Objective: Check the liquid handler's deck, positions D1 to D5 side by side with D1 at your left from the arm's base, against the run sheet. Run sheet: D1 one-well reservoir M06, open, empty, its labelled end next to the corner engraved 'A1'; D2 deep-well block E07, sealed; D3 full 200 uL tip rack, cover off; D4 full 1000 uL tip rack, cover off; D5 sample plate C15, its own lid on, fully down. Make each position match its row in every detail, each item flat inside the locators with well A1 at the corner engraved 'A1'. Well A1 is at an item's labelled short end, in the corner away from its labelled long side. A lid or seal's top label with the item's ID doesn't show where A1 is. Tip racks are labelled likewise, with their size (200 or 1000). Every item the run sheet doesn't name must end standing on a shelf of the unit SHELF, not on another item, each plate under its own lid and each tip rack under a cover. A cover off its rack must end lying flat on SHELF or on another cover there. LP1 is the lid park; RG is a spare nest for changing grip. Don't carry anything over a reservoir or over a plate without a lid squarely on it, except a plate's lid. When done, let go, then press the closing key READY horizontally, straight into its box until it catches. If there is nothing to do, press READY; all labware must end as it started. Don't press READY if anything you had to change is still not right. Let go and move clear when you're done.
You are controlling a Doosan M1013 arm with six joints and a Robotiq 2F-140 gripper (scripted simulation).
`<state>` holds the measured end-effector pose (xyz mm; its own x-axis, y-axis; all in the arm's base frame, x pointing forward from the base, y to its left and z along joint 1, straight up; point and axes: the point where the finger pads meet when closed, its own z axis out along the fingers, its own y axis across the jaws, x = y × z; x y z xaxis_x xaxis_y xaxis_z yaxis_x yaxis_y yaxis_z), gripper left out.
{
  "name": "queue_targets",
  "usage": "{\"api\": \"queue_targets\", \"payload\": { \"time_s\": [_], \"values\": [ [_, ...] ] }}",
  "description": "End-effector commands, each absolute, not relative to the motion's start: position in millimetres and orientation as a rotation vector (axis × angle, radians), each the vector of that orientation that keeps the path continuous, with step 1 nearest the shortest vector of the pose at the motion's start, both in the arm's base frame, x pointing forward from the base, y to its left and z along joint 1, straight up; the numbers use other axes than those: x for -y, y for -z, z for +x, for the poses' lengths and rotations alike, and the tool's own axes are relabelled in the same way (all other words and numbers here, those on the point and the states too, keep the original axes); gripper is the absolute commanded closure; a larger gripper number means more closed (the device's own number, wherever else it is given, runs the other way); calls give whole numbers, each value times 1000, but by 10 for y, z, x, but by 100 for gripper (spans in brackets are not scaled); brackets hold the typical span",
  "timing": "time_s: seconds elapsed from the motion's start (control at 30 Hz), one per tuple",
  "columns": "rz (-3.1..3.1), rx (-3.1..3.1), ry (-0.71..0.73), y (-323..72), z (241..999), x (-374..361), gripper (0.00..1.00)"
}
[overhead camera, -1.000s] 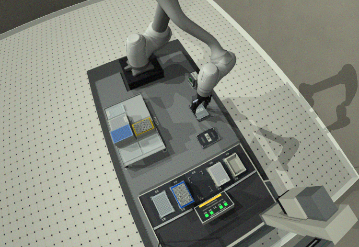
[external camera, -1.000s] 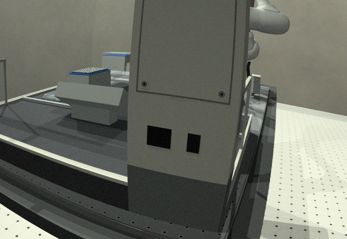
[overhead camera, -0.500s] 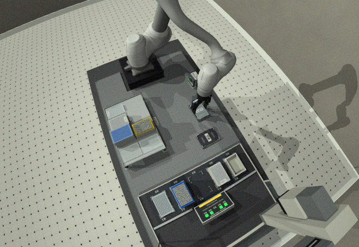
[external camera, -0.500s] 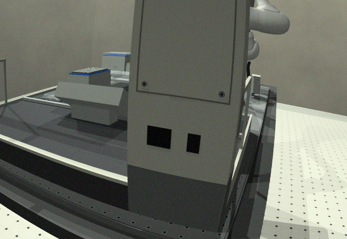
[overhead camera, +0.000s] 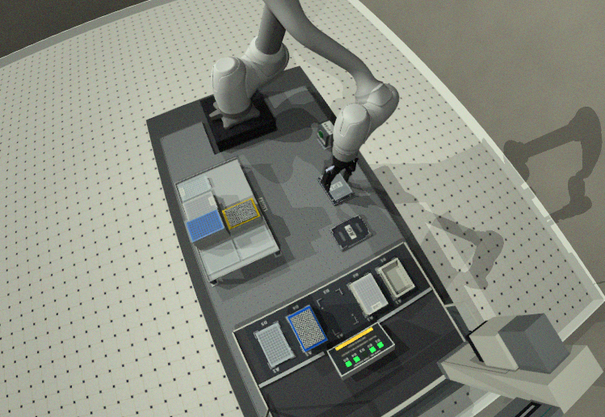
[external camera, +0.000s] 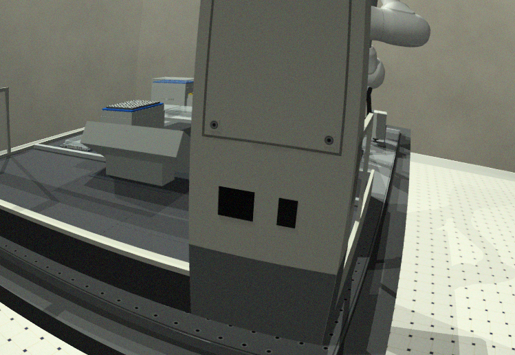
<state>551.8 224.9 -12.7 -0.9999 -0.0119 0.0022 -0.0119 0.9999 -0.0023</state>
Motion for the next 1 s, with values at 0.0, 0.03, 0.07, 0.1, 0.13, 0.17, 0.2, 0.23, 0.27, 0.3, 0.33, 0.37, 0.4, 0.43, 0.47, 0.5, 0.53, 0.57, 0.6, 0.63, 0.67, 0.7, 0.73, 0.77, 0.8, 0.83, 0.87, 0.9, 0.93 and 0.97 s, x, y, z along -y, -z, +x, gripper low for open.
{"api": "queue_targets", "payload": {
  "time_s": [0.0,0.03,0.07,0.1,0.13,0.17,0.2,0.23,0.27,0.3,0.33,0.37,0.4,0.43,0.47,0.5,0.53,0.57,0.6,0.63,0.67,0.7,0.73,0.77,0.8,0.83,0.87,0.9,0.93,0.97],
  "values": [
    [18,3140,-2,82,5523,-2252,90],
    [18,3140,-2,66,5523,-2252,90],
    [18,3140,-2,49,5523,-2252,90],
    [18,3140,-2,32,5523,-2252,90],
    [18,3140,-2,16,5523,-2252,90],
    [18,3140,-2,-1,5523,-2253,90],
    [18,3140,-2,-1,5523,-2253,90],
    [18,3140,-2,-1,5523,-2253,90],
    [18,3140,-2,-18,5523,-2253,90],
    [18,3140,-2,-35,5523,-2253,90],
    [18,3140,-2,-51,5523,-2253,90],
    [18,3140,-2,-68,5523,-2253,90],
    [18,3140,-2,-84,5523,-2253,90],
    [18,3140,-2,-101,5523,-2253,90],
    [18,3140,-2,-118,5523,-2253,90],
    [18,3140,-2,-135,5523,-2253,90],
    [18,3140,-2,-151,5523,-2253,90],
    [18,3140,-2,-168,5523,-2253,90],
    [18,3140,-2,-185,5523,-2253,90],
    [18,3140,-2,-201,5523,-2253,90],
    [18,3140,-2,-218,5523,-2253,90],
    [18,3140,-2,-235,5523,-2253,90],
    [18,3140,-2,-251,5523,-2253,90],
    [18,3140,-2,-251,5523,-2253,90],
    [18,3140,-2,-251,5523,-2253,90],
    [18,3140,-2,-268,5523,-2253,90],
    [18,3140,-2,-285,5523,-2253,90],
    [18,3140,-2,-301,5523,-2253,90],
    [18,3140,-2,-318,5523,-2253,90],
    [18,3140,-2,-335,5523,-2253,90]
  ]
}}
